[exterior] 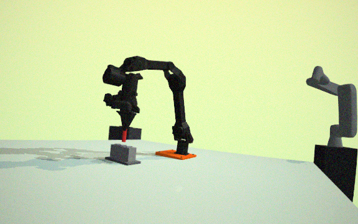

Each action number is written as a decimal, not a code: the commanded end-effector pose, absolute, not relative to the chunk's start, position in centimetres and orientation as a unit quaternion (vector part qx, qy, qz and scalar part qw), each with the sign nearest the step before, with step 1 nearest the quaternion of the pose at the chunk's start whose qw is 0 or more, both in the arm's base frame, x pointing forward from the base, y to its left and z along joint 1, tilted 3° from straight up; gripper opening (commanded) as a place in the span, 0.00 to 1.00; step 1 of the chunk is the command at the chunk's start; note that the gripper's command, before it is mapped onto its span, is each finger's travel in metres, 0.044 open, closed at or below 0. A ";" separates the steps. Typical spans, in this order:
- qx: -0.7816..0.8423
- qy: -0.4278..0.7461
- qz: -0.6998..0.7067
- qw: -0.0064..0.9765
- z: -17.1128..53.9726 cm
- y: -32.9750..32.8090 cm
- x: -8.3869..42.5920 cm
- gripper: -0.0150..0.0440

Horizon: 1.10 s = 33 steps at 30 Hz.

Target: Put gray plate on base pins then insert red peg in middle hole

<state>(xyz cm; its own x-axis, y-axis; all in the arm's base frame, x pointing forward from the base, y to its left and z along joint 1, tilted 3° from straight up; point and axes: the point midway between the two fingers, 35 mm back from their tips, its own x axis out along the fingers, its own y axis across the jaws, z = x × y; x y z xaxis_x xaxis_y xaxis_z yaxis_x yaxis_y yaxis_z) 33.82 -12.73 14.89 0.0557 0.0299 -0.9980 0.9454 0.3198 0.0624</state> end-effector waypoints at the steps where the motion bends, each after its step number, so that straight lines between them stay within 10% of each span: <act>1: 0.432 0.567 -0.389 0.584 14.9 -12.7 33.8 0.25; 33: 0.432 0.565 -0.391 0.584 14.1 -12.8 33.8 0.25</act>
